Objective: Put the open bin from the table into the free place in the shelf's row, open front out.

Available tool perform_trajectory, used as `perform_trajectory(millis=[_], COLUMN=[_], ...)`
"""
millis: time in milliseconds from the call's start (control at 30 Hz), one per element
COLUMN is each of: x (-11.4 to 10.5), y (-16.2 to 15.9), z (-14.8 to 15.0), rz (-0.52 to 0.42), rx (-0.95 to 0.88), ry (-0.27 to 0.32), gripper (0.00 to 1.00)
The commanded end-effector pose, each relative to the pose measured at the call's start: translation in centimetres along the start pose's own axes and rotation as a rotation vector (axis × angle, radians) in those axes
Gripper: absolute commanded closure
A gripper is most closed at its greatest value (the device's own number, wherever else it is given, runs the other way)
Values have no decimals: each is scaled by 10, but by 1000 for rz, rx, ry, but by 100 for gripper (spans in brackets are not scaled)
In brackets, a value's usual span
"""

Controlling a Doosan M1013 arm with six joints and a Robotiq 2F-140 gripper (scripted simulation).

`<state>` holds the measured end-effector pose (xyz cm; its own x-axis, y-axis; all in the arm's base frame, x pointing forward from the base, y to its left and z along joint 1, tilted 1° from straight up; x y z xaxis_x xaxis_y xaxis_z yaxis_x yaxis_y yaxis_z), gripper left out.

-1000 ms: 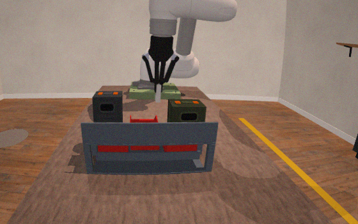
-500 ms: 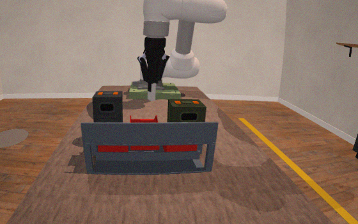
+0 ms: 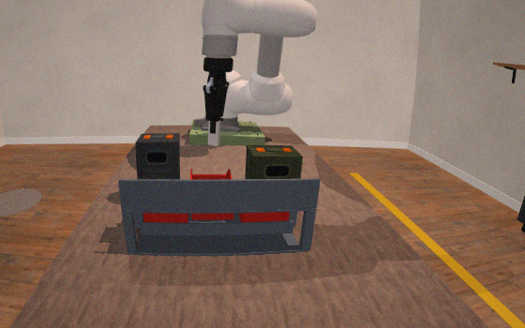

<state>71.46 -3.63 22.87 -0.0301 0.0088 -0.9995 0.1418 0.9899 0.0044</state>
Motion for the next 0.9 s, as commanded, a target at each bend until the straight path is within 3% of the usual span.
perform_trajectory(millis=[0, 233, 867], x=[3, 8, 9], y=[-9, -19, -19], z=[-16, -36, -36], rz=[15, 11, 11], rx=[-190, -417, -425], ry=[-20, -42, -42], gripper=[100, 100, 100])
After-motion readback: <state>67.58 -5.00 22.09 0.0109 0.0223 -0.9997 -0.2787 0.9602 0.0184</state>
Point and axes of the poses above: the point where the finger pads meet when closed, its own x axis out along the fingers, its own z axis across the jaws, y = z × x, the point moved 9 cm from there along -x, back along the fingers, and after that the axes turned 13 degrees about -x, right-handed, at the moved point
